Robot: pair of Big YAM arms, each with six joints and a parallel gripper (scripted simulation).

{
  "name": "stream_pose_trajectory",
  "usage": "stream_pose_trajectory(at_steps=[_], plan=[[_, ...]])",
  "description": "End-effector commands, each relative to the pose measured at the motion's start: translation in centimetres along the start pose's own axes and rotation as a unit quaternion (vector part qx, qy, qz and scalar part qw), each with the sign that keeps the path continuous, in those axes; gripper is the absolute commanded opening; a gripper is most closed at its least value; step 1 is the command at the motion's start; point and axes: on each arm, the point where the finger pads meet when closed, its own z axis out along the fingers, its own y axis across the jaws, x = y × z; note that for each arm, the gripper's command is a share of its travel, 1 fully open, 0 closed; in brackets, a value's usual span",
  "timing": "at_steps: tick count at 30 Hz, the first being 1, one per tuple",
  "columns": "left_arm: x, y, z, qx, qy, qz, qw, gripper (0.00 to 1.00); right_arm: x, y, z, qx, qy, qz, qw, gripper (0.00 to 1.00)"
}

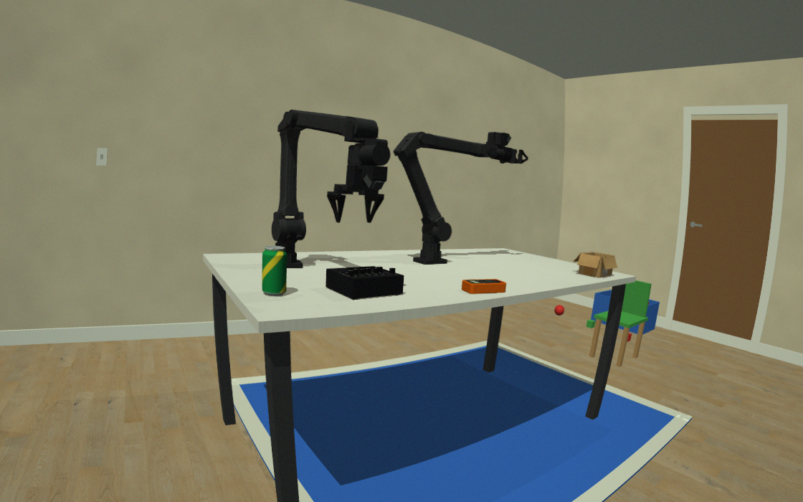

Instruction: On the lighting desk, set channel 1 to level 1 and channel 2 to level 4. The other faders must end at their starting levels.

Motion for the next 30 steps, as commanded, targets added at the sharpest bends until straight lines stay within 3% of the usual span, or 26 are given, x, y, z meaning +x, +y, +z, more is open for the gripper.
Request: stream_pose_trajectory(at_steps=[1,30], plan=[[-3.85,0.35,0.58,-0.005,-0.036,0.009,0.999,1.00,-1.77,-0.09,-3.08,-0.002,-0.037,0.001,0.999,1.00],[-3.85,0.35,0.58,-0.005,-0.036,0.009,0.999,1.00,-1.48,-0.11,-2.56,-0.002,-0.032,0.001,0.999,1.00]])
